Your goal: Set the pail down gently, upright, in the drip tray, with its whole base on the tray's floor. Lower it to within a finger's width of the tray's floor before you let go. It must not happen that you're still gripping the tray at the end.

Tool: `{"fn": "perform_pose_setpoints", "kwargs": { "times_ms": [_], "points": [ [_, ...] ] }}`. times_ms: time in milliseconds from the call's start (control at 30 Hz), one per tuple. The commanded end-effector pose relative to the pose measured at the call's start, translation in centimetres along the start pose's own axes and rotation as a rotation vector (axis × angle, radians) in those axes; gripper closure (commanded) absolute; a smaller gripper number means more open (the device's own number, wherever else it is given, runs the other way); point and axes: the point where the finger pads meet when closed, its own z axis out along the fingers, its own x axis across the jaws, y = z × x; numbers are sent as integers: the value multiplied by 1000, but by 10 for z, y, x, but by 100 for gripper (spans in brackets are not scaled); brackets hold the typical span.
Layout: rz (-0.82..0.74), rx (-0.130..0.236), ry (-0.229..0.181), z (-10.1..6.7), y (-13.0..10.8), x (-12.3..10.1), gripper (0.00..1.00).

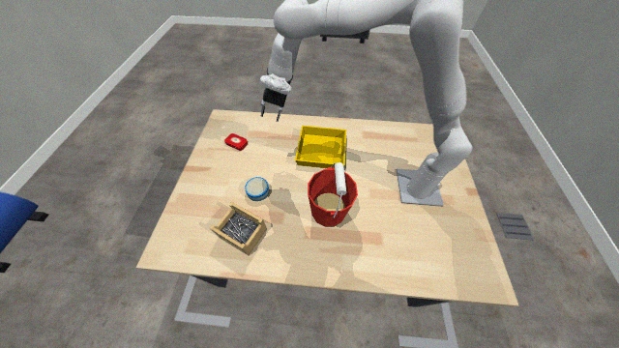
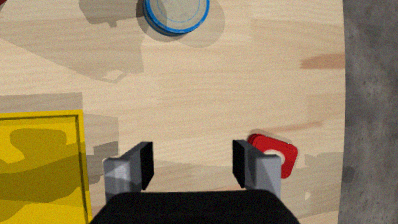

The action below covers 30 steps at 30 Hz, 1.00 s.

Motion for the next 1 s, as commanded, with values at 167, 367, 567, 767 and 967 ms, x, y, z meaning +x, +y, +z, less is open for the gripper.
{"fn": "perform_pose_setpoints", "kwargs": {
  "times_ms": [167,367,567,767,967],
  "points": [
    [-41,85,-120,-53,-110,-83,0],
    [-77,109,-197,-85,-161,-149,0],
    [-122,115,-276,-119,-198,-227,0],
    [-134,113,-295,-126,-203,-244,0],
    [-134,113,-295,-126,-203,-245,0]
  ]
}}
